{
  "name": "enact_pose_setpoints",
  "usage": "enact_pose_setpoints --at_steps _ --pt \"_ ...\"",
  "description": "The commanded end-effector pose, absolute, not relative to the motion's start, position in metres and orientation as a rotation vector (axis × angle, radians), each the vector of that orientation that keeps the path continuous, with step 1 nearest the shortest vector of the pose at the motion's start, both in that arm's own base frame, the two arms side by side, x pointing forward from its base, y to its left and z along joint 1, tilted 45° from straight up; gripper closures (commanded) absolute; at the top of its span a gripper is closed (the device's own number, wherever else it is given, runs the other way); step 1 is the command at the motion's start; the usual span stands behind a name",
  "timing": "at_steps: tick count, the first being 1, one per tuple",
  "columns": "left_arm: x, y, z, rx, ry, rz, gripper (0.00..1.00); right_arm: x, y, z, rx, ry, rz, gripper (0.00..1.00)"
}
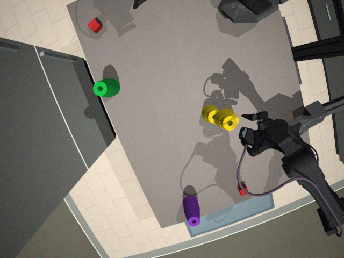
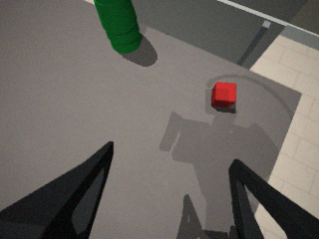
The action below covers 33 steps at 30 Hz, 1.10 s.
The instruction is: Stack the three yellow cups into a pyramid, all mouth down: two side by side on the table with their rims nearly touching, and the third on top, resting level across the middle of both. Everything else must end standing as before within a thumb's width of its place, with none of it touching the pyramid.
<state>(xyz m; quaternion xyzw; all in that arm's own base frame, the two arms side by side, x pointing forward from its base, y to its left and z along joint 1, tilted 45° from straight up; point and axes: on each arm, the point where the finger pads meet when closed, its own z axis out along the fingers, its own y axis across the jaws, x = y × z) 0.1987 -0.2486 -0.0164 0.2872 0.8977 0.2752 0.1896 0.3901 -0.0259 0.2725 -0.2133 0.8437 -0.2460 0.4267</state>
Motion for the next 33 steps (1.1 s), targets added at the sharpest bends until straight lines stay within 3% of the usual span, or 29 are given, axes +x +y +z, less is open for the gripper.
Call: enact_pose_setpoints --at_steps 1,9,22,33 --pt "0.197 -0.254 -0.008 0.806 2.489 0.741 0.0 0.378 -0.06 0.311 -0.58 2.067 -0.643 0.0" --pt "0.197 -0.254 -0.008 0.806 2.489 0.741 0.0 0.336 -0.157 0.36 -0.403 2.059 -0.849 0.0" --pt "0.2 -0.259 -0.006 0.808 2.479 0.722 0.0 0.331 -0.168 0.365 -0.362 2.064 -0.875 0.0" --pt "0.282 -0.212 0.035 0.702 2.246 0.757 0.0 0.331 -0.168 0.365 -0.362 2.064 -0.875 0.0"
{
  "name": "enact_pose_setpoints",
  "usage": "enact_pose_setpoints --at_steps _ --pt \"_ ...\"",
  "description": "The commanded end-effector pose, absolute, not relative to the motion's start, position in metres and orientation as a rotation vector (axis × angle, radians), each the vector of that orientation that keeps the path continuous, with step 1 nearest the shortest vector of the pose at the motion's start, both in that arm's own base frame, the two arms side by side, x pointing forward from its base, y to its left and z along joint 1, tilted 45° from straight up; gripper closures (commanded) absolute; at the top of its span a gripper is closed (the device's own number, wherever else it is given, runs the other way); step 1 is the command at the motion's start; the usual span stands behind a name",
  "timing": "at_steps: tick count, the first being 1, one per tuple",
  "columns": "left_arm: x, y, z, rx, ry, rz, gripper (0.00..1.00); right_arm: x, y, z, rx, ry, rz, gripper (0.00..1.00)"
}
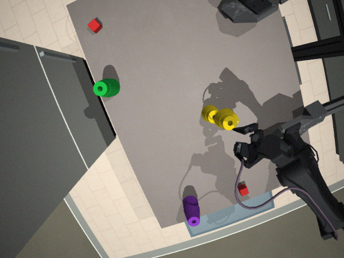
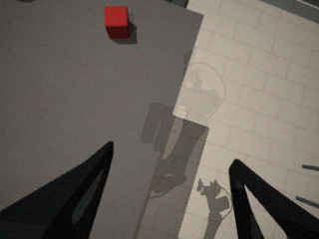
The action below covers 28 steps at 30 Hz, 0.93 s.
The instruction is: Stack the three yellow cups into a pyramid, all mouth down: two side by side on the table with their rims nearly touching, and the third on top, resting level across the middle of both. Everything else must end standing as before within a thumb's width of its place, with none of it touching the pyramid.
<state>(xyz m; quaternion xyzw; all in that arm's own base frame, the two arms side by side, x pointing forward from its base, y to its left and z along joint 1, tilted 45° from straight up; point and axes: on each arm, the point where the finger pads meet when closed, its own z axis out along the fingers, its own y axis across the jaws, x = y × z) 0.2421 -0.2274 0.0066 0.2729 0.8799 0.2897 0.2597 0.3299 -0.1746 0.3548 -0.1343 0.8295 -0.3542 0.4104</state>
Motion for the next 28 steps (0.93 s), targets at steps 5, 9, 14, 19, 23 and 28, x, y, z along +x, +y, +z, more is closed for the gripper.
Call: enact_pose_setpoints --at_steps 5,9,14,19,23,28 --pt "0.33 -0.157 0.063 0.574 2.165 0.79 0.0 0.332 -0.169 0.363 -0.361 2.062 -0.876 0.0" --pt "0.356 -0.124 0.078 0.502 2.124 0.794 0.0 0.332 -0.169 0.363 -0.361 2.062 -0.876 0.0" --pt "0.372 -0.101 0.088 0.452 2.091 0.81 0.0 0.332 -0.169 0.363 -0.361 2.062 -0.876 0.0" --pt "0.39 -0.073 0.097 0.394 2.059 0.834 0.0 0.332 -0.169 0.363 -0.361 2.062 -0.876 0.0" --pt "0.395 -0.061 0.095 0.375 2.062 0.853 0.0 0.332 -0.169 0.363 -0.361 2.062 -0.876 0.0" --pt "0.392 -0.056 0.092 0.367 2.075 0.871 0.0 0.332 -0.169 0.363 -0.361 2.062 -0.876 0.0"
